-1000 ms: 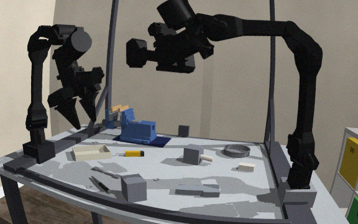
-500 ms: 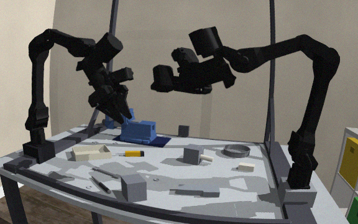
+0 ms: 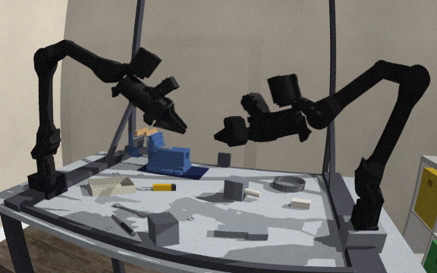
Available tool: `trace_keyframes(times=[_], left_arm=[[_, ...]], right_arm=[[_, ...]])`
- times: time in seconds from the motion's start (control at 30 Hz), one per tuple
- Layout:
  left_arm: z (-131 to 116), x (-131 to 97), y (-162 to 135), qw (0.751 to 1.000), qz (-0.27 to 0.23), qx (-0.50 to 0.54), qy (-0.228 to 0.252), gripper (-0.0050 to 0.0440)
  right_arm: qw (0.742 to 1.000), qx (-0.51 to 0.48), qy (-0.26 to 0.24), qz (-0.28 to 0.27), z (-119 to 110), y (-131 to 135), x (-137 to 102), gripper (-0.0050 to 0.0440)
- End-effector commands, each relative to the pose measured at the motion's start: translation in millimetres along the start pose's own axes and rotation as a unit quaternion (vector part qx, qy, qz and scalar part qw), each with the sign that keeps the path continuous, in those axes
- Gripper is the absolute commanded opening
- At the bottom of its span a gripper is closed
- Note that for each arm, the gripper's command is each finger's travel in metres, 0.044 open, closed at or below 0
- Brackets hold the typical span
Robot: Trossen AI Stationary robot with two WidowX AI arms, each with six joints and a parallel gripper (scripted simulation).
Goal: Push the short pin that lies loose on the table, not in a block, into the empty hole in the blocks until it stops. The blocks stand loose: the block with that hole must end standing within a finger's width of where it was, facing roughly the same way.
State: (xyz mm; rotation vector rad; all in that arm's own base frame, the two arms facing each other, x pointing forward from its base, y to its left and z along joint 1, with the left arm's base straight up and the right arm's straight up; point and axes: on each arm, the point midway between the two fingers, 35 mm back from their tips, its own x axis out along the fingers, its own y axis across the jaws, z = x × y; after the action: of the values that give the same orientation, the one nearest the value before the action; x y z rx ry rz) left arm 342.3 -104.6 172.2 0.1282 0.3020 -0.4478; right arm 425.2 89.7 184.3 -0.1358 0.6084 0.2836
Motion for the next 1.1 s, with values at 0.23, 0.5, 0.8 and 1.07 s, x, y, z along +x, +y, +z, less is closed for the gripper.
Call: trace_keyframes(times=[0.23, 0.5, 0.8, 1.07], left_arm=[[-41.5, 4.2, -55.7, 0.998, 0.049, -0.021, -0.016, 0.0400], [-69.3, 6.6, -94.4, 0.997, 0.070, -0.035, -0.019, 0.0400], [-92.8, 12.3, -137.0, 0.994, 0.094, -0.056, -0.031, 0.0400], [-121.8, 14.2, -173.7, 0.990, 0.115, -0.070, -0.032, 0.0400]], right_arm=[[0.996, 0.005, -0.088, 0.032, 22.2, 56.1, -3.7, 0.0400], [0.995, 0.005, -0.095, 0.036, 25.8, 59.4, -6.0, 0.0400], [0.995, 0.005, -0.096, 0.035, 25.9, 58.8, -6.0, 0.0400], [0.995, 0.005, -0.096, 0.035, 25.9, 58.8, -6.0, 0.0400]])
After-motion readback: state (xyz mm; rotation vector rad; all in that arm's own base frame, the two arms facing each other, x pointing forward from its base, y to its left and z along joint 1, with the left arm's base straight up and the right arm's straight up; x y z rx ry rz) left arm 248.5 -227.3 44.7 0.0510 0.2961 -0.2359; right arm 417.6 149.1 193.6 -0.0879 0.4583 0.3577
